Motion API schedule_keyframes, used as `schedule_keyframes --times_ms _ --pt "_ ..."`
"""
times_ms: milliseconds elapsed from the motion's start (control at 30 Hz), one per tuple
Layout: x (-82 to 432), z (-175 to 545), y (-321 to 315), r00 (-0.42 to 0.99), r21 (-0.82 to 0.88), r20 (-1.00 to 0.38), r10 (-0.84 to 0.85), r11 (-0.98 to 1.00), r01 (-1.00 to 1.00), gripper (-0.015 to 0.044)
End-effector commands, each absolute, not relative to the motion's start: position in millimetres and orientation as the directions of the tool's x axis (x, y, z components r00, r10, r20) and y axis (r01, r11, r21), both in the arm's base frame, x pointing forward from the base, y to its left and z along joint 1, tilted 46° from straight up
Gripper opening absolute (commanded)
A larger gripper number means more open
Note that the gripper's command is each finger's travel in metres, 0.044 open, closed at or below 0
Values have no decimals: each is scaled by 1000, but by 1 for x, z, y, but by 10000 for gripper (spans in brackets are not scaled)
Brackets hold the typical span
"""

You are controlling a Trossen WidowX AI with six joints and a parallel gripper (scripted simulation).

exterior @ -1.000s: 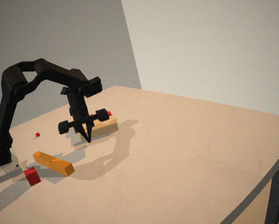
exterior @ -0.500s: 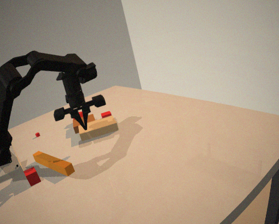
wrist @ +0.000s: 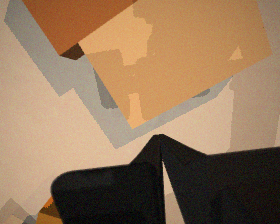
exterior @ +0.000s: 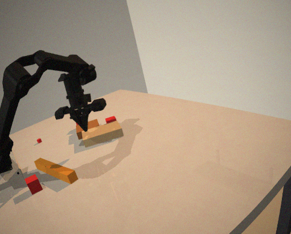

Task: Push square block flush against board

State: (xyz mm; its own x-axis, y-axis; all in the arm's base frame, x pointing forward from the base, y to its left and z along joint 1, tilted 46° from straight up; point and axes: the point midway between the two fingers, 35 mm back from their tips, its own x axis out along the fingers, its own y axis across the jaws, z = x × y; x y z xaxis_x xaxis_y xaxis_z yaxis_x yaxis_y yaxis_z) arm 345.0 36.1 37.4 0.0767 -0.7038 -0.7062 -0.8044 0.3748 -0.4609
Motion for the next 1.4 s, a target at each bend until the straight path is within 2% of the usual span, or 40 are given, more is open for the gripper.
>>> schedule_keyframes --times_ms 0,633,1167,1367 --pt "345 25 51 76 -532 -712 -698 466 -707 0" --pt "336 -30 107 75 -697 -716 -694 704 -136 0" --pt "315 -79 149 74 -622 -709 -701 671 404 0" --pt "313 -84 152 74 -605 -708 -702 656 451 0"
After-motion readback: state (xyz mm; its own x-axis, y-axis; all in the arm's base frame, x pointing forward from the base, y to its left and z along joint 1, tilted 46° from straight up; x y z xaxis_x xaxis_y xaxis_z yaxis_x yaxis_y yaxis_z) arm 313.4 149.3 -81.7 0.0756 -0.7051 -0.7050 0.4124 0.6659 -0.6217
